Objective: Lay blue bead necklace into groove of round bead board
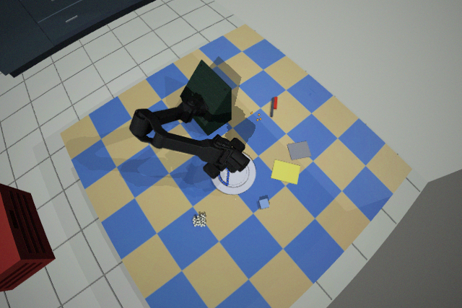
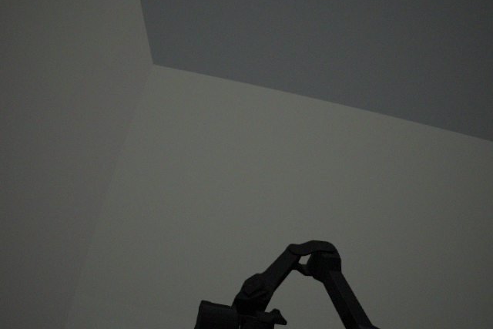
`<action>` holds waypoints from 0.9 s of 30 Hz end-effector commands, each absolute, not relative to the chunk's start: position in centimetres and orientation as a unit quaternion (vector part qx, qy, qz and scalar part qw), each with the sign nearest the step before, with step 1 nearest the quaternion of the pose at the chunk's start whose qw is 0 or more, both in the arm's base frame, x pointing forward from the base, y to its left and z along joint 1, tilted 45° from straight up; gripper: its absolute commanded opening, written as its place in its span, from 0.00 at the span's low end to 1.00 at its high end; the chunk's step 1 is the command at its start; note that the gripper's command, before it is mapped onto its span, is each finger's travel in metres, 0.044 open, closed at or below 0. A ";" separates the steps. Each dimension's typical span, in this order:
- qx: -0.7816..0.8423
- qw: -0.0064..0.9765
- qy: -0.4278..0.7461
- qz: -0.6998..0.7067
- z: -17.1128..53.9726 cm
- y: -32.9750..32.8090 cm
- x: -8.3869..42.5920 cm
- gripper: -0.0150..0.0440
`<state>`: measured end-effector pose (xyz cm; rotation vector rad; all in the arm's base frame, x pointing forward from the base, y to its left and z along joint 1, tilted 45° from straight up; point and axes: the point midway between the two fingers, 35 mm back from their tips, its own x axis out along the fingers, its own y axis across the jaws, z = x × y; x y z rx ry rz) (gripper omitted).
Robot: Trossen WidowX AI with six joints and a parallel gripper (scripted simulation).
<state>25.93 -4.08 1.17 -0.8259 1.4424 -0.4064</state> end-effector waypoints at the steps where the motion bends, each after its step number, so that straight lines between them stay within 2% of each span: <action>1: -0.445 0.603 0.655 -0.097 1.0 -3.7 24.5 0.46; 27: -0.444 0.605 0.654 -0.098 -0.7 -5.5 25.0 0.46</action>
